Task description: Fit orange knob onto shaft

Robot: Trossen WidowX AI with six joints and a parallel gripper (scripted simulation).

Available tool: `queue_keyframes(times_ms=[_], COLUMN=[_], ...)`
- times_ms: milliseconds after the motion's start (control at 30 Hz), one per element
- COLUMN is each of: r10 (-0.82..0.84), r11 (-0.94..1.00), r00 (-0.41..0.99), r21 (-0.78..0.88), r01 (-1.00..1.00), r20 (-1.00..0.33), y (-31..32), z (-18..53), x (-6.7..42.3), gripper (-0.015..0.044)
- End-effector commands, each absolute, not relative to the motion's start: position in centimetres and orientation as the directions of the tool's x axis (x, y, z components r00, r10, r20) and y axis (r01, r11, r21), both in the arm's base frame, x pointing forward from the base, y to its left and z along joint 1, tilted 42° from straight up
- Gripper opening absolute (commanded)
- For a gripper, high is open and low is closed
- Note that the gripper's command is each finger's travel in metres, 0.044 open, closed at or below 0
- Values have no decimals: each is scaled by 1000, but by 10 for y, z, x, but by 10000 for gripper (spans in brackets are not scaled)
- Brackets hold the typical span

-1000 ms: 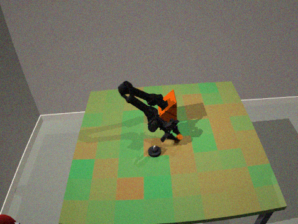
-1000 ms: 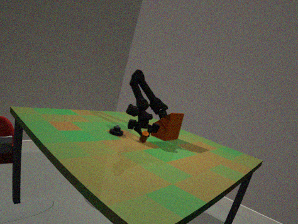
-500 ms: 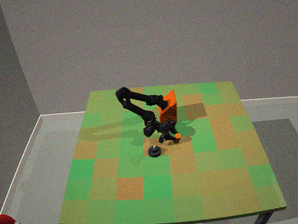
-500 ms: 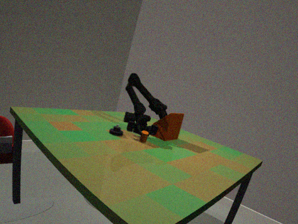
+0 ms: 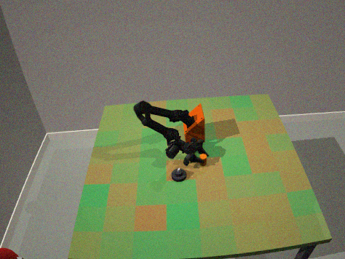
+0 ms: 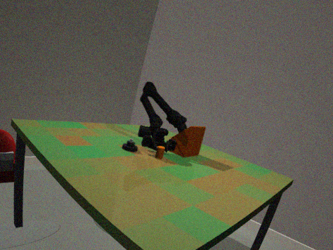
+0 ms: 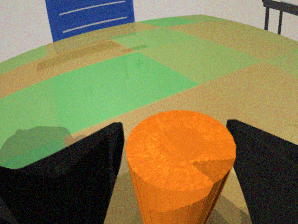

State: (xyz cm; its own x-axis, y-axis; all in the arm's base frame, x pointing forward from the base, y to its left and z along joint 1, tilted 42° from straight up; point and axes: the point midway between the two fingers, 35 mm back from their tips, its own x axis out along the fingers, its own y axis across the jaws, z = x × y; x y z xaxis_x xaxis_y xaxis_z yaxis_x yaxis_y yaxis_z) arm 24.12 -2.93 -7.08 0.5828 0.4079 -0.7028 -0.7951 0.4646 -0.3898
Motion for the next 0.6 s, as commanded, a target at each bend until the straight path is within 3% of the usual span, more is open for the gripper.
queue_keyframes(times_ms=[0, 533, 567], r10=[410, 410, 410], r11=[465, 465, 465], r00=[585, 585, 585], r21=[-391, -391, -391], r01=[-794, -794, -794], r20=[-700, -700, -700], y=[-29, -29, -29], z=[-70, -70, -70], x=[242, 242, 242], gripper=[260, 260, 286])
